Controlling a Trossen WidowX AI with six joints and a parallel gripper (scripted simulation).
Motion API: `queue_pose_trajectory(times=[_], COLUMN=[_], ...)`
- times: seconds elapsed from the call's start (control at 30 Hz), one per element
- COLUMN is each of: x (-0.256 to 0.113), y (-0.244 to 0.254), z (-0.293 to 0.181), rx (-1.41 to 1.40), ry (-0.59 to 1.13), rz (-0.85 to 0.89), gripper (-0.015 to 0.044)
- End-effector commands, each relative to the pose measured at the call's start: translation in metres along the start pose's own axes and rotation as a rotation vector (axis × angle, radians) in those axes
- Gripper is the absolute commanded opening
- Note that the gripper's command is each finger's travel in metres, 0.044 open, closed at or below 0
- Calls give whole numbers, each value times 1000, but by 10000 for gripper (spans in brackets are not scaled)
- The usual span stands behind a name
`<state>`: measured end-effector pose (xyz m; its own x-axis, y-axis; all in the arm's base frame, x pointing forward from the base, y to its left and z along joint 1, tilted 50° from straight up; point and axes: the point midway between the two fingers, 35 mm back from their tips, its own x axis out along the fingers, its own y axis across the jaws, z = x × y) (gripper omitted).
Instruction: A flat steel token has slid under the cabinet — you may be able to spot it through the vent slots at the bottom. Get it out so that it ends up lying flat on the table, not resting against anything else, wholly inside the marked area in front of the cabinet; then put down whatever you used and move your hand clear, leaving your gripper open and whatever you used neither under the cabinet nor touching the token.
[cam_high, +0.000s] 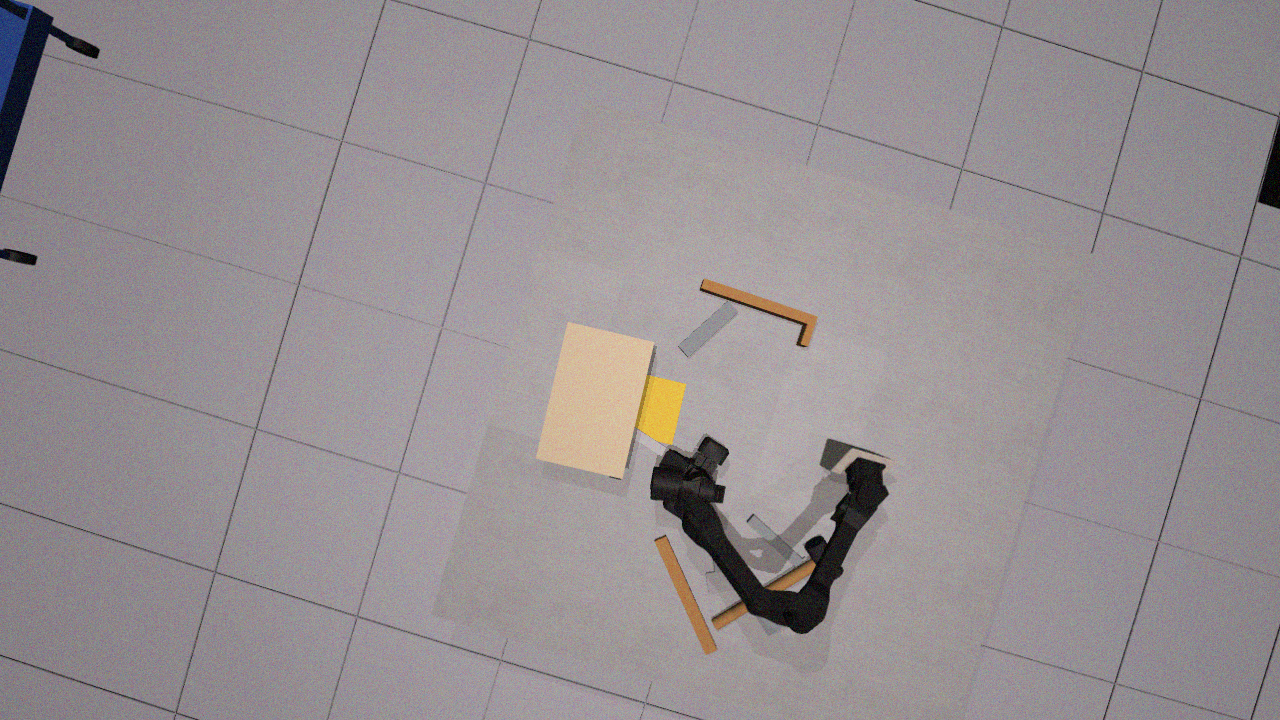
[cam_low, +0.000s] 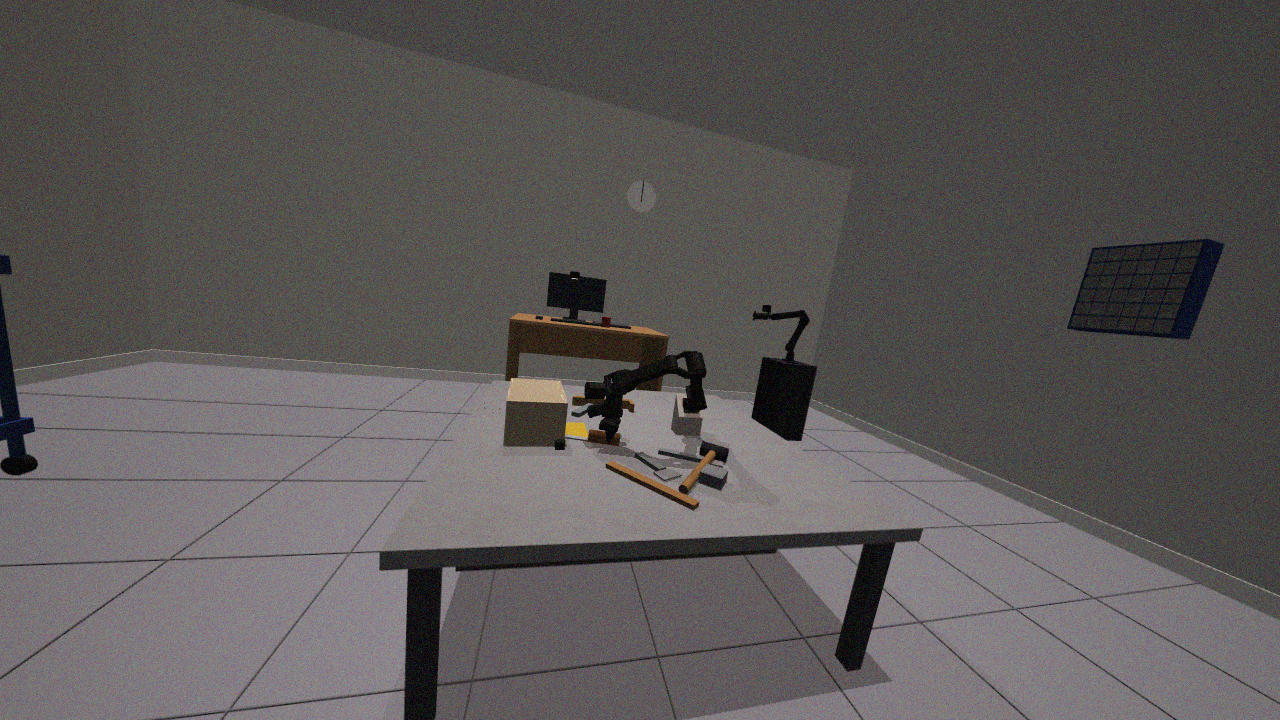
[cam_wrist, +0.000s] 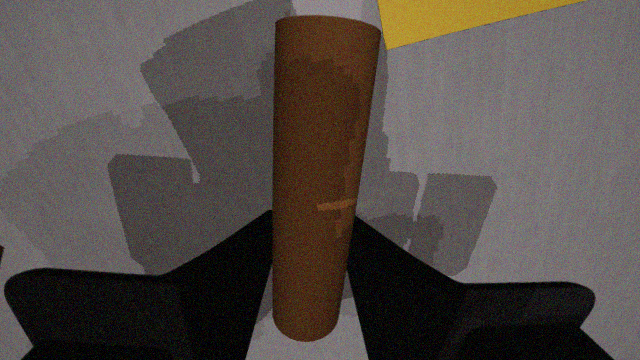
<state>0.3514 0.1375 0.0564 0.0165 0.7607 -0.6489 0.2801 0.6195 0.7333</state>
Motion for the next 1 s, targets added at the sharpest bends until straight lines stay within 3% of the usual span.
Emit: queue_pose_trajectory(times=[0.0,0.97], x=[0,0], y=[0,1], z=[8,37], rx=[-5,-6], ry=[-3,-4], rz=[2,2], gripper=[0,0])
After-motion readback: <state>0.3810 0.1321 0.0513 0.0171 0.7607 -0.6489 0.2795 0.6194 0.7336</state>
